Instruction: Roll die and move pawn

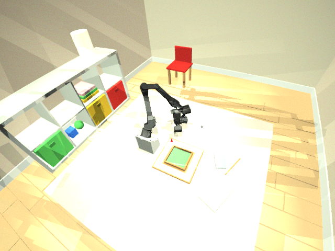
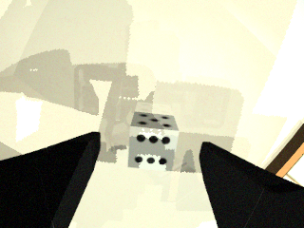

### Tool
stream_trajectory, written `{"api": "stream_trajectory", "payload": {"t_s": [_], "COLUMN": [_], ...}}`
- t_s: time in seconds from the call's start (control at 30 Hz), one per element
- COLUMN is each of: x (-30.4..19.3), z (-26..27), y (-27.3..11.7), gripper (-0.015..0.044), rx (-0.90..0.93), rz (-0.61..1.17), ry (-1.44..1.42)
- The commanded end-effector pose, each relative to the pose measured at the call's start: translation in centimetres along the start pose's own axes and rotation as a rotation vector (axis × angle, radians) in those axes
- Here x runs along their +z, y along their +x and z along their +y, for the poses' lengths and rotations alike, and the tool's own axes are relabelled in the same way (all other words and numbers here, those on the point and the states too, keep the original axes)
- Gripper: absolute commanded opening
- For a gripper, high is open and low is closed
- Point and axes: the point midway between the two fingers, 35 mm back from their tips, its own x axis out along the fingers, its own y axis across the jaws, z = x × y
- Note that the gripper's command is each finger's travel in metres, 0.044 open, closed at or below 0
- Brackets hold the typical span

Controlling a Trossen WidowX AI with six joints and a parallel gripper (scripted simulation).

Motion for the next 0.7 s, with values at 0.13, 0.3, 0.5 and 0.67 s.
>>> {"api": "stream_trajectory", "payload": {"t_s": [0.13,0.3,0.5,0.67], "x": [-0.15,-0.16,-0.16,-0.16], "z": [-0.1,-0.1,-0.1,-0.1], "y": [1.25,1.35,1.35,1.35], "gripper": [0.0275,0.0196,0.0098,0.0045], "rx": [-0.004,-0.004,-0.004,-0.004], "rz": [0.002,0.002,0.002,0.002], "ry": [0.005,0.005,0.005,0.005]}}
